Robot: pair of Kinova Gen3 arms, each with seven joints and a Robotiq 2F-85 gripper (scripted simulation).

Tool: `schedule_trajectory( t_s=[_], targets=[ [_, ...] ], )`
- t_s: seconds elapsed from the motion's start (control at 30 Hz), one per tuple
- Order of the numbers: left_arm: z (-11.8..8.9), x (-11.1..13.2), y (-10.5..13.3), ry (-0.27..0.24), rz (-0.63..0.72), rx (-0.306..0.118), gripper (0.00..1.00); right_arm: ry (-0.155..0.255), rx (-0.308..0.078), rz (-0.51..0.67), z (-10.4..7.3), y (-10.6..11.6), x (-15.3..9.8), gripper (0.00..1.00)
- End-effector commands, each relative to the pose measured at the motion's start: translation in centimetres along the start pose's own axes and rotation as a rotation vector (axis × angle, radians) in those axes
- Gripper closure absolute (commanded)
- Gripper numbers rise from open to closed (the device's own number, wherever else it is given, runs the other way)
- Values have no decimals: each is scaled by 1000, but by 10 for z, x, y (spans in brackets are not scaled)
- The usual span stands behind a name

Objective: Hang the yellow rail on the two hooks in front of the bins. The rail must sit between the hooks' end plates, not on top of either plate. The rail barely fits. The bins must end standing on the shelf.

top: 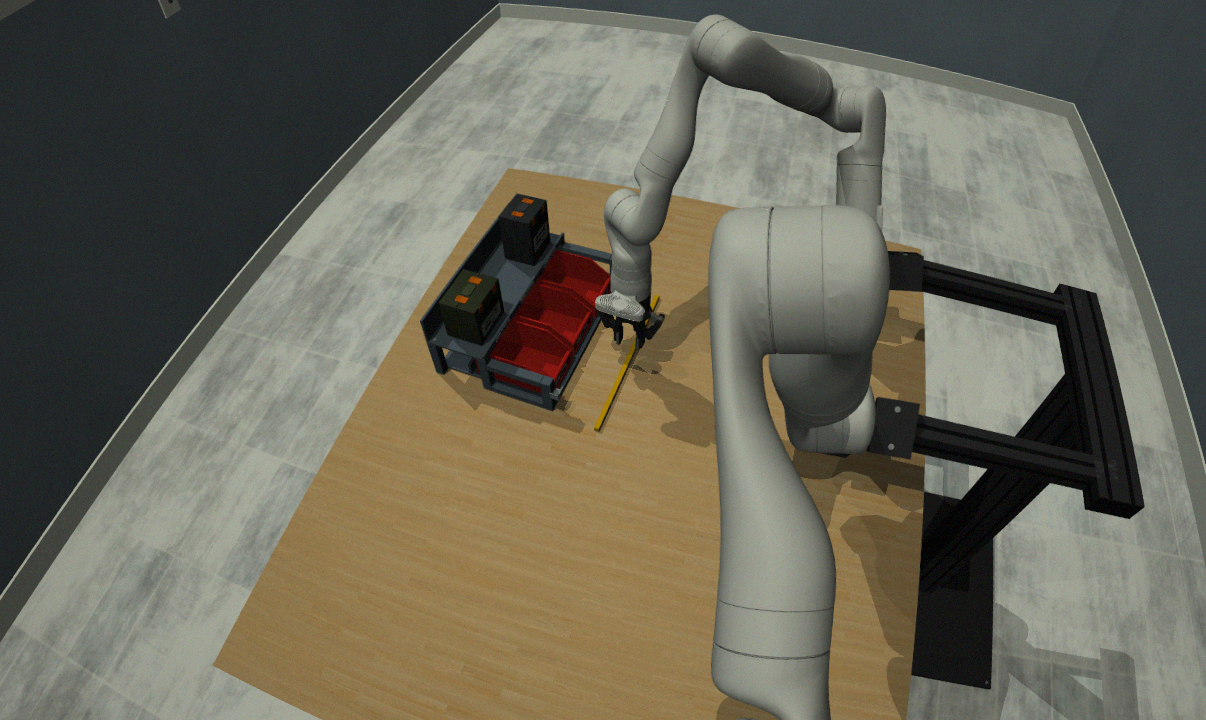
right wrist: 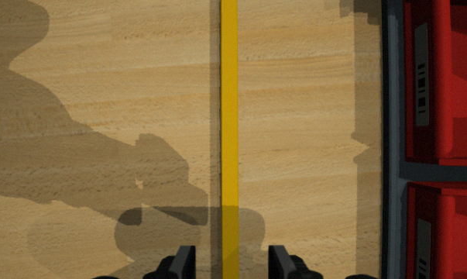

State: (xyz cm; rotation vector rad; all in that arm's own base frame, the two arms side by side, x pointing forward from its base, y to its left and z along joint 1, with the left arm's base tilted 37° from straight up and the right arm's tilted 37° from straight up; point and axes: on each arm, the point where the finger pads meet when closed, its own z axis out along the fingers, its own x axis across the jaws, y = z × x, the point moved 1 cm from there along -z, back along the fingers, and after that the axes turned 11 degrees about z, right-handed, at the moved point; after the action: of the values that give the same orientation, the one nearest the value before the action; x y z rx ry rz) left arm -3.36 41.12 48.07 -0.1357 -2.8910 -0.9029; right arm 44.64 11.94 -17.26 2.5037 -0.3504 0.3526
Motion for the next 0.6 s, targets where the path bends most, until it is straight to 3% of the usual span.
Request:
schedule_trajectory(
  t_s=[0.0, 0.57],
  targets=[
    [0, -1, 0, 0, 15, 6, 2, -3, 4, 6, 7, -2, -1, 566],
    [0, -1, 0, 0, 15, 6, 2, -3, 4, 6, 25, -2, 0, 566]
  ],
)
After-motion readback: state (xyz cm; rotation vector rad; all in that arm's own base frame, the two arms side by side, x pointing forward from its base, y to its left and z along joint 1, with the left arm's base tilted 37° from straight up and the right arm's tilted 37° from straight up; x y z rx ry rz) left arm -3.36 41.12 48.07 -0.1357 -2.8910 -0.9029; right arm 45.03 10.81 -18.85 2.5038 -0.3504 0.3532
